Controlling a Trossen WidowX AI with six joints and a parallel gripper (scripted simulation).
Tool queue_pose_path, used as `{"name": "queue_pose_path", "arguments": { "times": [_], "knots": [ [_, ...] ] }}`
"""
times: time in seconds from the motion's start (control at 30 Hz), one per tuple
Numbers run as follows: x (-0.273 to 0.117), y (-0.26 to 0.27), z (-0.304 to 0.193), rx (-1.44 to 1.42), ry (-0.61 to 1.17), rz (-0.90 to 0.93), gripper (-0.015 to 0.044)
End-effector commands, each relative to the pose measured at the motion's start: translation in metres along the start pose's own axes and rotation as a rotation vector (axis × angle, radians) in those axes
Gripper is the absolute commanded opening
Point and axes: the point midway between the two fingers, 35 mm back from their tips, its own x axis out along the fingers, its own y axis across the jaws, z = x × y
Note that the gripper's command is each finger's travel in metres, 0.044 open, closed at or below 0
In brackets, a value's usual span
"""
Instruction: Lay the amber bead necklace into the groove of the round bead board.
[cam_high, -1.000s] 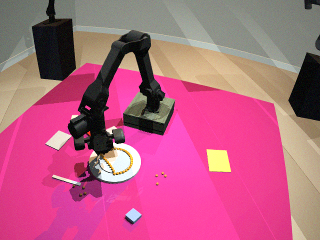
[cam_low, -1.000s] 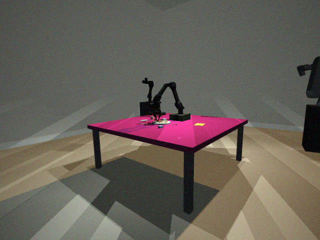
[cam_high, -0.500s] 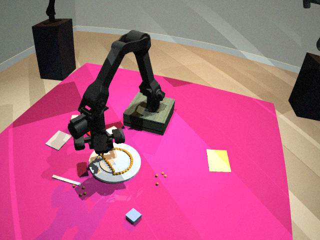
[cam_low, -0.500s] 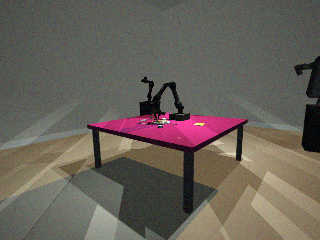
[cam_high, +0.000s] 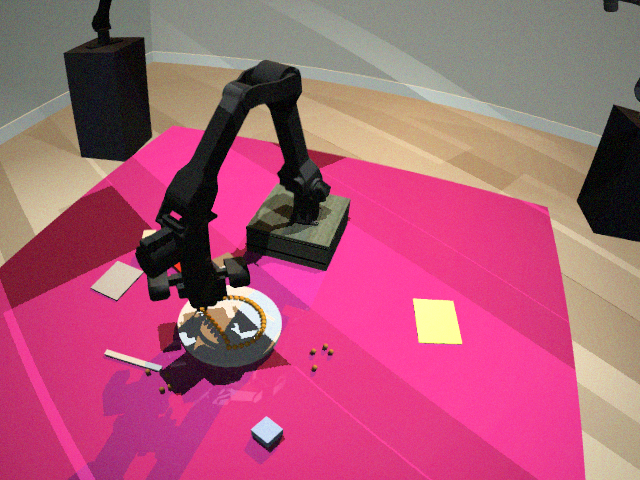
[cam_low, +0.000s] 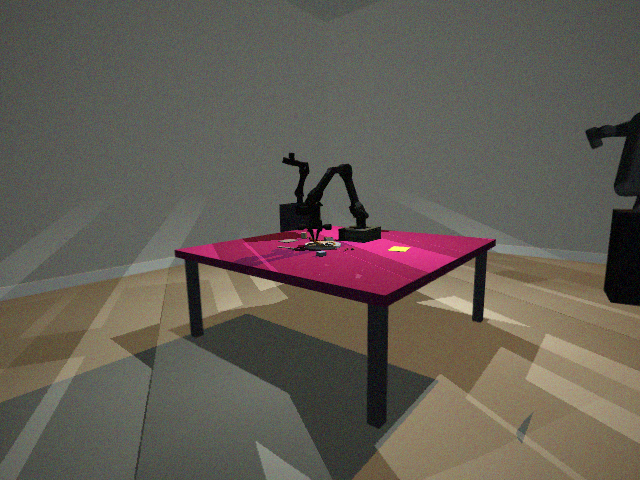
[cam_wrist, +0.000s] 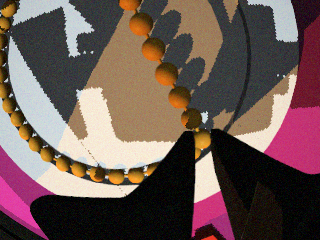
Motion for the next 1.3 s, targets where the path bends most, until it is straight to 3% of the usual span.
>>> {"name": "queue_pose_path", "arguments": {
  "times": [0.0, 0.73, 1.27],
  "knots": [
    [-0.0002, -0.0001, 0.0001, 0.000, 0.000, 0.000, 0.0000],
    [0.0017, -0.0047, -0.0023, 0.007, -0.004, 0.001, 0.0000],
    [-0.0062, -0.0047, -0.0023, 0.007, -0.004, 0.001, 0.0420]
  ]
}}
